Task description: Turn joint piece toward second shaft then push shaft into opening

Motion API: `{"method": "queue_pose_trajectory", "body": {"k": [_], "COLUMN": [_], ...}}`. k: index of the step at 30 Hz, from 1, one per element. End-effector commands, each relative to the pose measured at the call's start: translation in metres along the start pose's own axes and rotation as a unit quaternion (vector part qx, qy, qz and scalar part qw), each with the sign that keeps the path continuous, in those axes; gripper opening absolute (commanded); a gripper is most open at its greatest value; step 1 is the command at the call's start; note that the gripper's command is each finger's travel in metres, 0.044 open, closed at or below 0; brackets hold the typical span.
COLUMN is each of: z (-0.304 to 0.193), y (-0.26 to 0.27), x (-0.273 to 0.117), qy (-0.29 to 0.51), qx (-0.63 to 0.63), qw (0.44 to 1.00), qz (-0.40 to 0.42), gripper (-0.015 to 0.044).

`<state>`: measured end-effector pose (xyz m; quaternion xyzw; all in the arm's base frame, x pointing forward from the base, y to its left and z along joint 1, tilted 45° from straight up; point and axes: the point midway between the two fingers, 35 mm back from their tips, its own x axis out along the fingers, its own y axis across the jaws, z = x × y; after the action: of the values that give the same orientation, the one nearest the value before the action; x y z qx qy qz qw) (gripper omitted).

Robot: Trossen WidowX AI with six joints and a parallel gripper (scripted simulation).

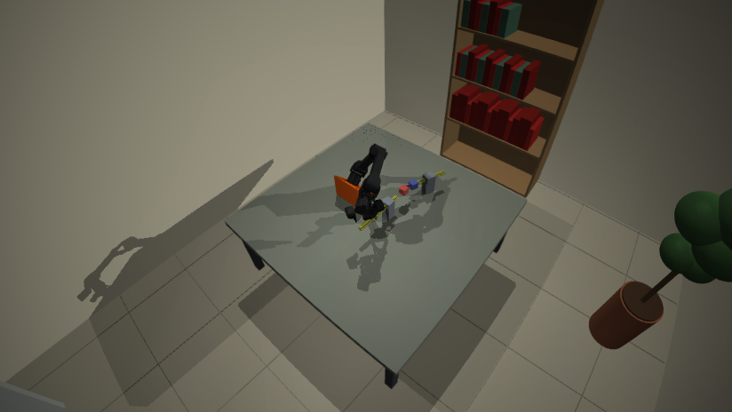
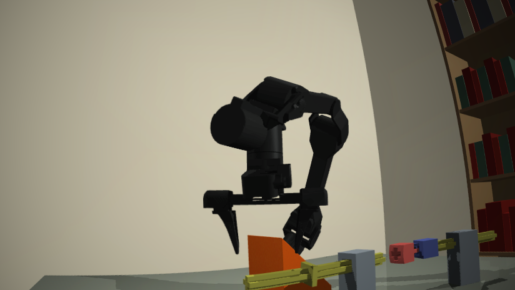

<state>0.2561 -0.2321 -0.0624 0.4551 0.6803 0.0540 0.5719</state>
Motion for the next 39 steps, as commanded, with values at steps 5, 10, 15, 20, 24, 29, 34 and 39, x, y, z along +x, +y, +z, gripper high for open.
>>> {"method": "queue_pose_trajectory", "body": {"k": [5, 10, 15, 20, 24, 29, 34, 39], "z": [-0.001, 0.0, 0.0, 0.001, 0.001, 0.001, 0.001, 0.001], "y": [-0.002, -0.002, -0.002, -0.002, -0.002, -0.002, -0.002, -0.002], "x": [0.015, 0.022, 0.03, 0.038, 0.044, 0.049, 0.049, 0.056], "qy": [0.015, 0.02, 0.023, 0.026, 0.027, 0.028, 0.028, 0.028], "qx": [0.129, 0.215, 0.298, 0.38, 0.443, 0.496, 0.496, 0.496], "qw": [0.991, 0.976, 0.954, 0.924, 0.896, 0.867, 0.867, 0.867], "qz": [-0.007, -0.013, -0.02, -0.028, -0.035, -0.041, -0.041, -0.041], "gripper": [0.044, 0.044, 0.044, 0.044, 0.044, 0.044, 0.044, 0.044]}}
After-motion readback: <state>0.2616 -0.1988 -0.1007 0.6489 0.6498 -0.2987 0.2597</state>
